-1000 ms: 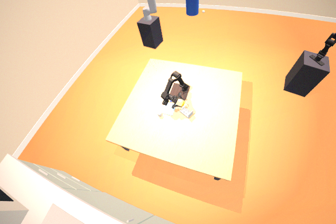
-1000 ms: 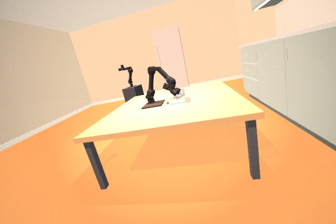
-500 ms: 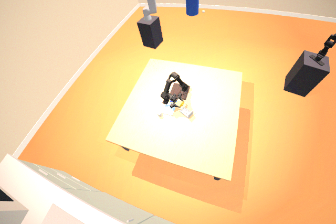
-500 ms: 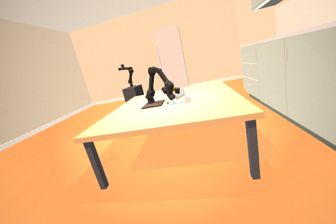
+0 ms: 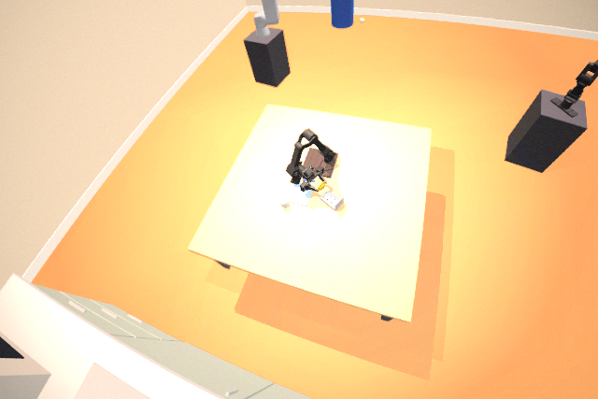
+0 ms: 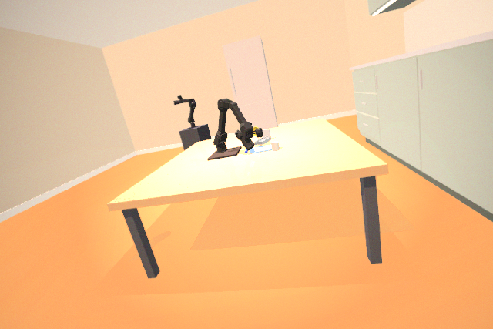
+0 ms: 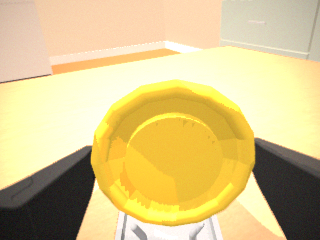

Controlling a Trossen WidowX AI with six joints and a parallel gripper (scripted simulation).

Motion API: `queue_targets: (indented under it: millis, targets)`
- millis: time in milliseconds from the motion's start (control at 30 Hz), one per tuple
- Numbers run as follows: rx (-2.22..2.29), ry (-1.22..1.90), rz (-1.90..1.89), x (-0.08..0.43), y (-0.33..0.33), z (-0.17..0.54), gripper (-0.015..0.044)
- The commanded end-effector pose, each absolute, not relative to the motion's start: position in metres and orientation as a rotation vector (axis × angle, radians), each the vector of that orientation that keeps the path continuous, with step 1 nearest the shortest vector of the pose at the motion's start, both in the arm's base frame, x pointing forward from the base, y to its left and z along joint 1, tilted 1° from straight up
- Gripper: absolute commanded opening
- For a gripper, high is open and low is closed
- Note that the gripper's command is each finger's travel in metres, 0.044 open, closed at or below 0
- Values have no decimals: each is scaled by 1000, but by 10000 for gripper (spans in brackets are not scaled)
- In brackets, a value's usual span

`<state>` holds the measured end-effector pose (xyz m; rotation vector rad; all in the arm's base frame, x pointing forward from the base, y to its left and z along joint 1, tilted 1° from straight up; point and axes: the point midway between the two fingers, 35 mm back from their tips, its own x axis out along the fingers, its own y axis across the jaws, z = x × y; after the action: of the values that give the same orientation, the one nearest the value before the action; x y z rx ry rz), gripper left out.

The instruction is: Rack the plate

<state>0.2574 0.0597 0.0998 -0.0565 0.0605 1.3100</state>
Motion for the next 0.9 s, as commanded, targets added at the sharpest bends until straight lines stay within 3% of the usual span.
queue_targets:
  millis: [0, 867]
  targets:
    - [-60, 50, 1301, 258, 59, 100, 0]
    - [-70, 63, 1303, 260, 77, 70, 0]
